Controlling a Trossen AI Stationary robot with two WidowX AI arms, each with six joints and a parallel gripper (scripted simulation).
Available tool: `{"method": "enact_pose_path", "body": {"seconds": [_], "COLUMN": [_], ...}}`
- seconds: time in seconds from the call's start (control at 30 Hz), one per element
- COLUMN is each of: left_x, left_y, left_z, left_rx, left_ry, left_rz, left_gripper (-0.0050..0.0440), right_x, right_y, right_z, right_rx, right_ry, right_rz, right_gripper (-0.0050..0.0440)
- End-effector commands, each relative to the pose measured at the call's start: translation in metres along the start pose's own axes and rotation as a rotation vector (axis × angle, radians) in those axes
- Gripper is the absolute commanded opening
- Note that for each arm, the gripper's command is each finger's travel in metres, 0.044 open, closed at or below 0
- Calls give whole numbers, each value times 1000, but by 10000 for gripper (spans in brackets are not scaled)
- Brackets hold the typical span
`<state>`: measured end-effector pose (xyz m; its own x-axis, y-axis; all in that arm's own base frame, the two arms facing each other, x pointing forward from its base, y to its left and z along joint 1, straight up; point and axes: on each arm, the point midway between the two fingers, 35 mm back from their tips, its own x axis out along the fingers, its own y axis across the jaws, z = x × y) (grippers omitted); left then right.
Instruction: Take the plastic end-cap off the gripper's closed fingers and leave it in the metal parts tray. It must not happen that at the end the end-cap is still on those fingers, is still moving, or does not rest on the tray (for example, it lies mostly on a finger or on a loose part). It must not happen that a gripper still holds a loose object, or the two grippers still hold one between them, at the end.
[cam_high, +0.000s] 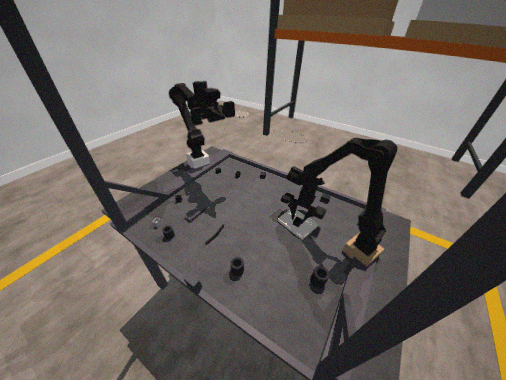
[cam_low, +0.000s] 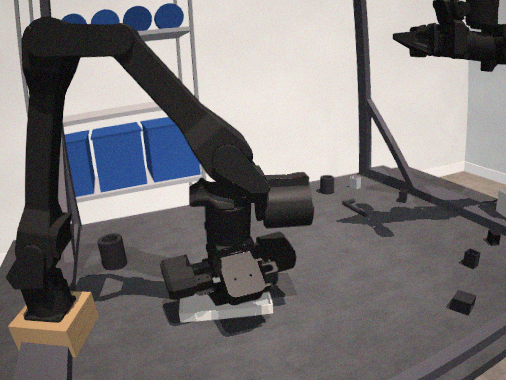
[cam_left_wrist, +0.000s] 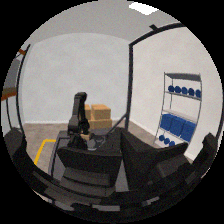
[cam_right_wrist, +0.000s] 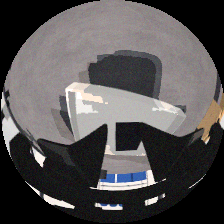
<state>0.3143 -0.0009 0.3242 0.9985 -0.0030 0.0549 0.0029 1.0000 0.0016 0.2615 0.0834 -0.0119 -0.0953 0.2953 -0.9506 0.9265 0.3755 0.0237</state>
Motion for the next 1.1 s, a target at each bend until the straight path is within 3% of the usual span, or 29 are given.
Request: {"method": "enact_pose_path", "body": {"seconds": [0.0, 0.5, 1.07], "left_x": [-1, -1, -1], "left_y": [-1, -1, -1], "left_z": [6, 6, 6], "left_rx": [-2, -2, -2], "left_ry": [-14, -14, -14], "left_rz": [-5, -5, -5], "left_gripper": [0, 0, 0], "right_x": [-1, -16, -12], "right_y": [0, 3, 3], "right_z": [0, 0, 0], "right_rx": [-6, -7, -6], "right_ry": [-3, -4, -3], "right_rz": [0, 3, 1], "right_gripper": [200, 200, 200]}}
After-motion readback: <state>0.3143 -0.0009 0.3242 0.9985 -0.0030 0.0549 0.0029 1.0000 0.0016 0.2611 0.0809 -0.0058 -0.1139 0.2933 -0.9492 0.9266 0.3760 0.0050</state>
